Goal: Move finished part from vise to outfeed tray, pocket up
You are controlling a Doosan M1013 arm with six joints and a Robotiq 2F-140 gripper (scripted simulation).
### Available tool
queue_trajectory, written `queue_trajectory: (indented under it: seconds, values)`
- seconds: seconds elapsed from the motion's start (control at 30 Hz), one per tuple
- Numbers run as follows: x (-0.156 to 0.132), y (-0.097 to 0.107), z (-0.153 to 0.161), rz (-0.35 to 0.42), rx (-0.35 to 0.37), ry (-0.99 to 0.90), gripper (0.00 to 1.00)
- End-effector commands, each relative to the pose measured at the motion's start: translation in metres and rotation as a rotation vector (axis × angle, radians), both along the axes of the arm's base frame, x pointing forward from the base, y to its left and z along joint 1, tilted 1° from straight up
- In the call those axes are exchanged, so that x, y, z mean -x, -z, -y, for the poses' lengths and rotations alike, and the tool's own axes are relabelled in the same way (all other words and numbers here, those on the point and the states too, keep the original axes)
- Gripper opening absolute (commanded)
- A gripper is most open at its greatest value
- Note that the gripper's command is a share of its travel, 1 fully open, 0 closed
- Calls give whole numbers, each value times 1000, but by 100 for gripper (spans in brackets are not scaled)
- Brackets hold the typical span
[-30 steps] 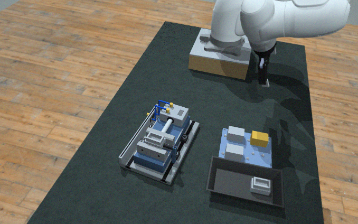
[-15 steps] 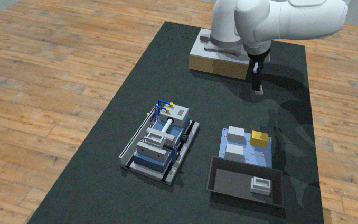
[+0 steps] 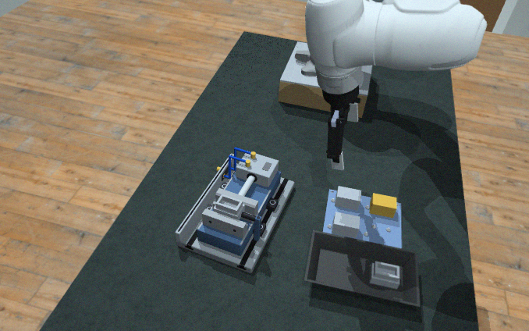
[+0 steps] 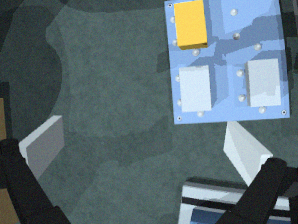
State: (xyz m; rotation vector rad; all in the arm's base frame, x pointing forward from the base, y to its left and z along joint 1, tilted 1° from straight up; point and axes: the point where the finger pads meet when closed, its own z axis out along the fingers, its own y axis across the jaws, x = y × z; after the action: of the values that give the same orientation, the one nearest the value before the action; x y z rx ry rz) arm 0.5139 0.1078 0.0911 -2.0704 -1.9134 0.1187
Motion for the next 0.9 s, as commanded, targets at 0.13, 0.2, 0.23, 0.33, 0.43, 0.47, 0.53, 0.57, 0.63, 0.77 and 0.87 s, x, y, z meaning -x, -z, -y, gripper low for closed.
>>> queue_trajectory:
  seconds: [0.13, 0.2, 0.23, 0.33, 0.43, 0.47, 0.53, 0.57, 0.63, 0.77, 0.87]
  values:
    - [-79, -7, 60, 94, 55, 3, 100]
    - [-100, -10, 79, 120, 73, 4, 100]
    - [-110, -11, 89, 133, 82, 5, 100]
    - [-130, -15, 109, 158, 100, 6, 100]
    - [-158, -20, 139, 193, 129, 7, 100]
    - [-164, -21, 145, 200, 135, 8, 100]
    - [-184, -25, 169, 225, 157, 9, 100]
    - [-192, -28, 179, 236, 167, 9, 100]
    - [-209, -32, 202, 259, 188, 10, 100]
    - [-220, -35, 217, 273, 202, 11, 100]
    - [-220, -35, 217, 273, 202, 11, 0]
